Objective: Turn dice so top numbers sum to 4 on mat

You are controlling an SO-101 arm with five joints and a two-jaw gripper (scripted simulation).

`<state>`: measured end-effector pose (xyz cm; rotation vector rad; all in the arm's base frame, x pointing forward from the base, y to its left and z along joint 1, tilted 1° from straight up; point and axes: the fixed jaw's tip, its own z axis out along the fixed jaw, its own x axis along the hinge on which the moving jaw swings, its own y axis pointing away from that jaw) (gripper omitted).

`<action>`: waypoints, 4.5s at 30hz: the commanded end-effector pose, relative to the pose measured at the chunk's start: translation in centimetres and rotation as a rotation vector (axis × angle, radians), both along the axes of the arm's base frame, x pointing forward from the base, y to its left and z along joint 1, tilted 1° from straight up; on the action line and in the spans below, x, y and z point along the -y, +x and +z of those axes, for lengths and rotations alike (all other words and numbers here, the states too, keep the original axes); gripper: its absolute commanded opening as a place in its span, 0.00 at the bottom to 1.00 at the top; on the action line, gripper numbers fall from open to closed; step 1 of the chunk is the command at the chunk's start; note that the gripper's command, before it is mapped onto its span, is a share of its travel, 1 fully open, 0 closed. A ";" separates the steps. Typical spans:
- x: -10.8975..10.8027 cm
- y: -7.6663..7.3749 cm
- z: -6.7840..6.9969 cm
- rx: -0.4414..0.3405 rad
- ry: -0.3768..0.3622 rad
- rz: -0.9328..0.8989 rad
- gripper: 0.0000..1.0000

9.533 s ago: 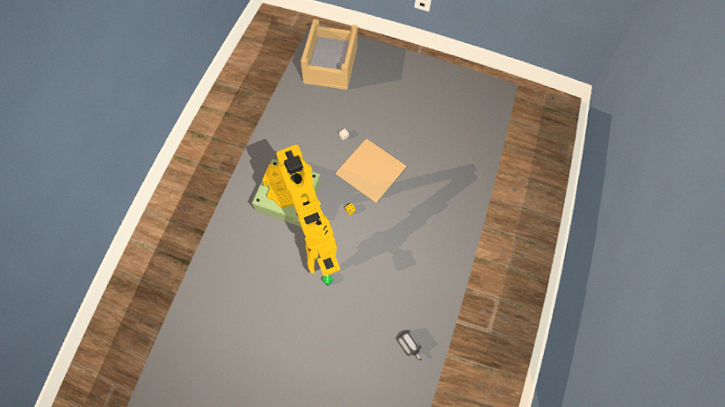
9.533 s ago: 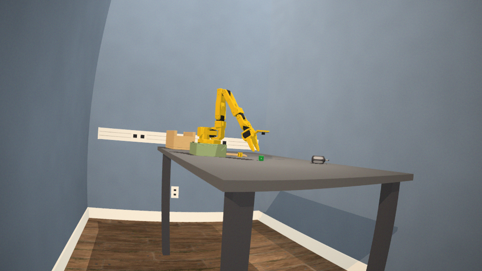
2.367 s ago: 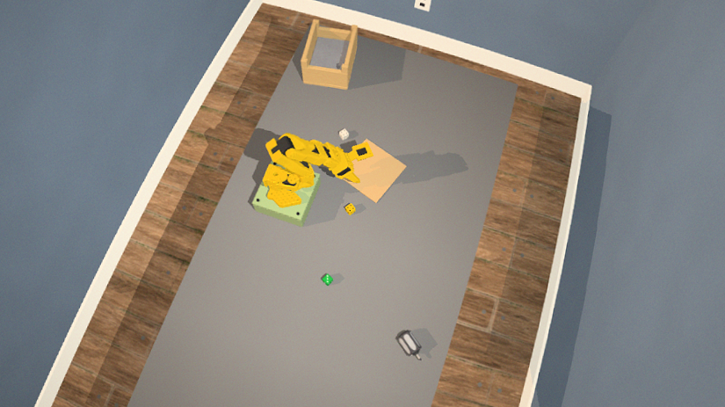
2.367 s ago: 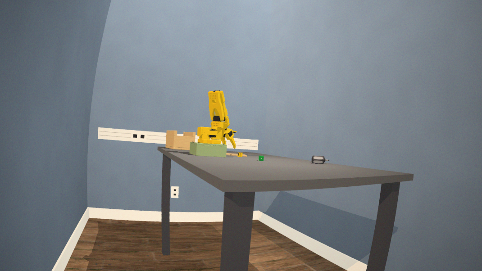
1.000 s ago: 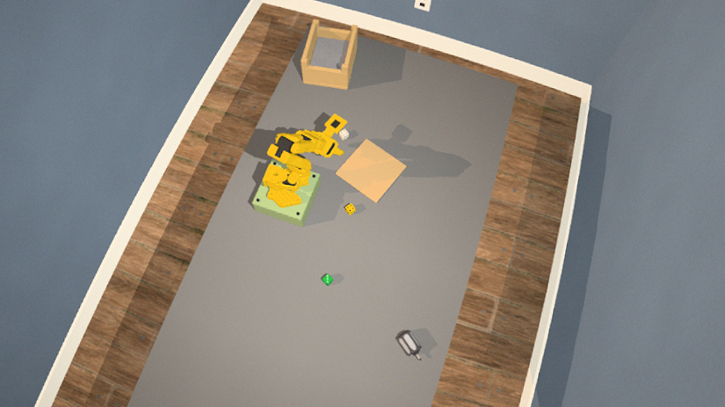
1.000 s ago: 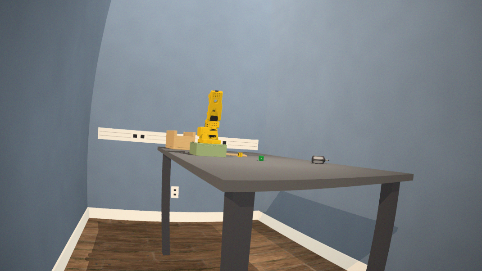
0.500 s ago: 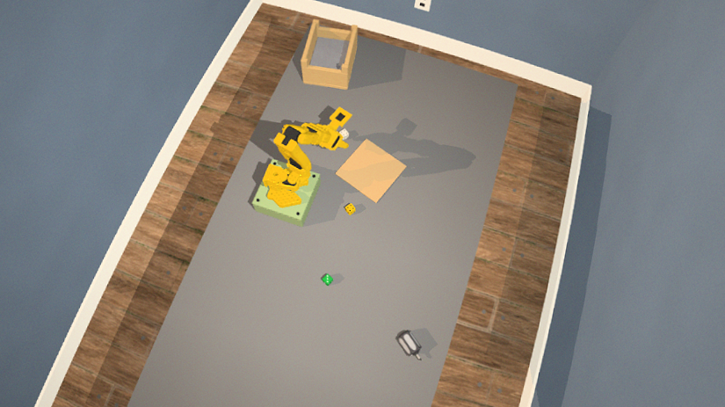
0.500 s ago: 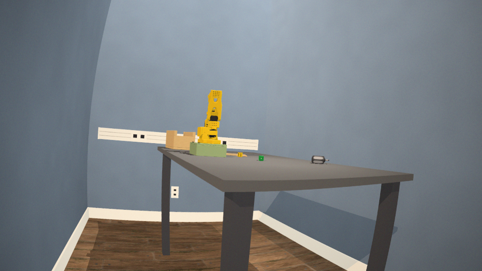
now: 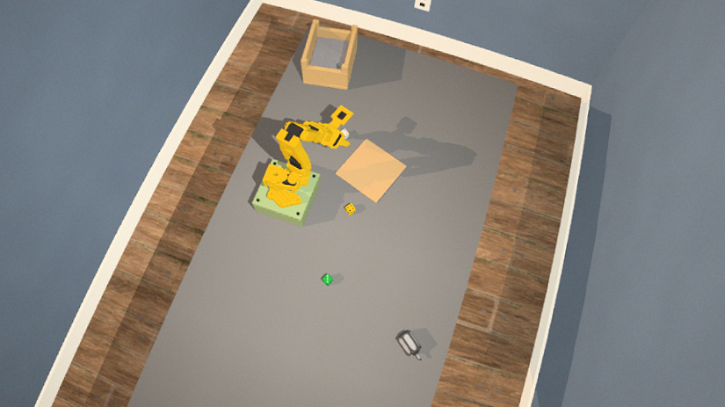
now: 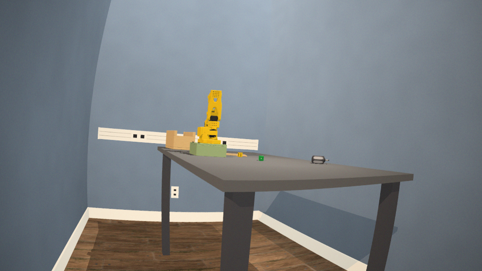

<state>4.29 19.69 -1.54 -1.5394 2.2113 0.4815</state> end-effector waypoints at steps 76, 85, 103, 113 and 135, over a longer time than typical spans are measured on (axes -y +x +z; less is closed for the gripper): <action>-3.8 0.9 5.2 0.069 0.285 -0.001 0.28; -4.9 1.2 9.3 0.116 0.468 -0.001 0.28; -4.7 2.4 10.5 0.164 0.492 -0.022 0.28; -1.5 7.4 9.5 0.287 0.313 -0.119 0.28; 15.2 13.7 7.8 0.287 -0.308 -0.361 0.28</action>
